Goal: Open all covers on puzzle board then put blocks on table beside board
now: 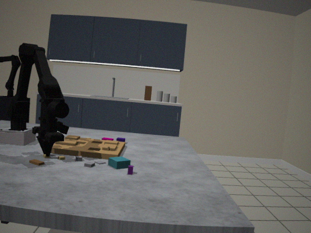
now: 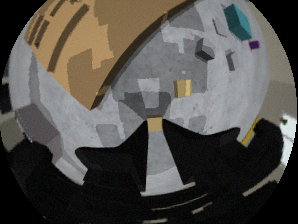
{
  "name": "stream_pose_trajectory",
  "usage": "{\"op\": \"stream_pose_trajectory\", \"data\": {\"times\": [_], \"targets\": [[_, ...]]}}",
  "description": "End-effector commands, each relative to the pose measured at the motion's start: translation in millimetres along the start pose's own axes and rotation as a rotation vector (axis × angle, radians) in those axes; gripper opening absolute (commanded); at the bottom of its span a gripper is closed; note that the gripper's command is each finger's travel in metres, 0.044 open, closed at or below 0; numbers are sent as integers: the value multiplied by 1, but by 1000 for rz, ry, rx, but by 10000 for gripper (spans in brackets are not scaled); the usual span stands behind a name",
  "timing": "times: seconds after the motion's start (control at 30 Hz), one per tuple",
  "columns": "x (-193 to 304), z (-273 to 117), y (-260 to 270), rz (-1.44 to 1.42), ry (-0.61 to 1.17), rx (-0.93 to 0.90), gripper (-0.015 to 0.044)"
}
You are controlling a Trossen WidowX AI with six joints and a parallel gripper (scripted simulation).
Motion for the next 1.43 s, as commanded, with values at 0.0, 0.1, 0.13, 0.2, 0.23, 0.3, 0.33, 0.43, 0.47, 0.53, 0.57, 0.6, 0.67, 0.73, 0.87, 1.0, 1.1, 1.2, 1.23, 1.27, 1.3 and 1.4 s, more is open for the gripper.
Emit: {"op": "stream_pose_trajectory", "data": {"times": [0.0,0.1,0.13,0.2,0.23,0.3,0.33,0.43,0.47,0.53,0.57,0.6,0.67,0.73,0.87,1.0,1.1,1.2,1.23,1.27,1.3,1.4], "targets": [[1,4,2,-4,6,-5,80],[0,1,0,0,0,-1,159],[0,1,0,0,0,-1,185],[0,1,0,0,0,-1,237],[0,1,0,0,0,-1,264],[0,1,0,0,0,-1,316],[0,1,0,0,0,-1,342],[0,0,0,0,0,-1,421],[0,-1,0,0,1,-1,440],[0,-7,-1,-1,2,0,440],[0,-10,-1,-1,3,1,440],[0,-13,-1,-2,3,1,440],[0,-19,-2,-2,4,1,440],[0,-25,-2,-2,5,1,440],[0,-37,-2,-3,5,0,440],[0,-49,-2,-3,5,-2,440],[0,-59,-1,-3,5,-3,440],[0,-68,0,-4,6,-4,440],[0,-71,0,-4,6,-4,440],[0,-74,1,-4,6,-4,440],[0,-75,1,-4,6,-4,440],[-7,-80,1,18,-31,26,440]]}}
Point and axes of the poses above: the point midway between the two fingers, 35 mm back from their tips, its own z axis out along the fingers, its own y axis across the jaws, x = y × z, the point moved 2 cm from there along -z, back along the fingers, and after that the axes turned 3 degrees about -z, right-handed, at the moved point
